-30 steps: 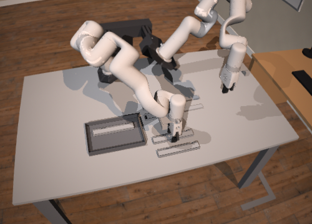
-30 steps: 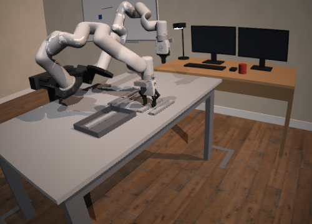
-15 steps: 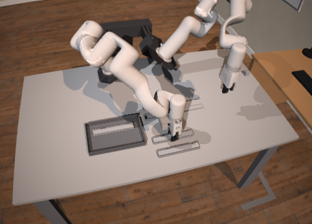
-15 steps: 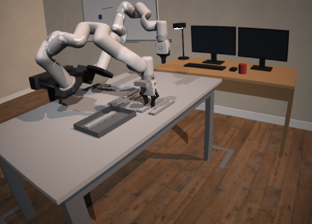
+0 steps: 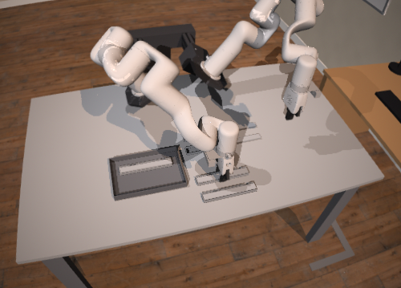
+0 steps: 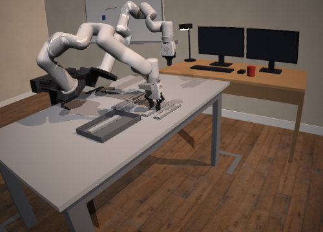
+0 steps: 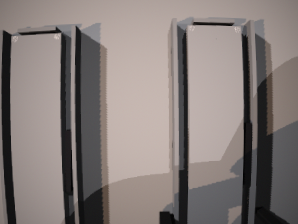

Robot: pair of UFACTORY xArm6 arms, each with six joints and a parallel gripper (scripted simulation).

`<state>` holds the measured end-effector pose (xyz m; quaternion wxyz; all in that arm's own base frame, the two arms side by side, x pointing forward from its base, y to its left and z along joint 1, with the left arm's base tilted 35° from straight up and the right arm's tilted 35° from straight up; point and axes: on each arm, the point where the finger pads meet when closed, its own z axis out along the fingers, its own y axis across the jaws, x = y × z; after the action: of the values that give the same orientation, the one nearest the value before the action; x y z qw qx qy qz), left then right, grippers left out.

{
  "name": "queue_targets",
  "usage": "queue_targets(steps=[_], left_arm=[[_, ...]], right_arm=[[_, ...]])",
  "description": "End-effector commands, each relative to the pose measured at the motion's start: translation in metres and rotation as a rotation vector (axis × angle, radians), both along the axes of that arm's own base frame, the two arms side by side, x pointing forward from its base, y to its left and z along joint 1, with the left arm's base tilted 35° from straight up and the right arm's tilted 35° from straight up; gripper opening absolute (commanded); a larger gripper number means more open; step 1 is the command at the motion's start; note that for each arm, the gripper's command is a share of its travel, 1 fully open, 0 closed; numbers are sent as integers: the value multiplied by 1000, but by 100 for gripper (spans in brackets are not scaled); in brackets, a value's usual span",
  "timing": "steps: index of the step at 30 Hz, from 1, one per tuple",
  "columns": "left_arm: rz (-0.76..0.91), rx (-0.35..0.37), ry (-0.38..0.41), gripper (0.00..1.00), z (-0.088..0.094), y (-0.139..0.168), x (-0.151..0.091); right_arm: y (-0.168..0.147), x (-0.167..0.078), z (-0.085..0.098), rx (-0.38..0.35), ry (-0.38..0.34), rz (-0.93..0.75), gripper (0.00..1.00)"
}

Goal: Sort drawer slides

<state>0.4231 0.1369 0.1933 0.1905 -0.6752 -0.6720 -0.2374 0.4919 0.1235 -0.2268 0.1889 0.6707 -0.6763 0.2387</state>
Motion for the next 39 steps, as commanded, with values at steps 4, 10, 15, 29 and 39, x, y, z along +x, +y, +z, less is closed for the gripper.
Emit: queue_targets(steps=[4, 10, 15, 29, 39], left_arm=[[-1, 0, -4, 0, 1, 0, 1], [-1, 0, -4, 0, 1, 0, 1], [-1, 0, -4, 0, 1, 0, 1], [-1, 0, -4, 0, 1, 0, 1], [-1, 0, -4, 0, 1, 0, 1]], right_arm=[[3, 2, 3, 2, -4, 1, 0], [9, 1, 12, 2, -4, 1, 0], [18, 0, 24, 2, -4, 1, 0], [38, -3, 53, 2, -4, 1, 0], [42, -3, 58, 2, -4, 1, 0]])
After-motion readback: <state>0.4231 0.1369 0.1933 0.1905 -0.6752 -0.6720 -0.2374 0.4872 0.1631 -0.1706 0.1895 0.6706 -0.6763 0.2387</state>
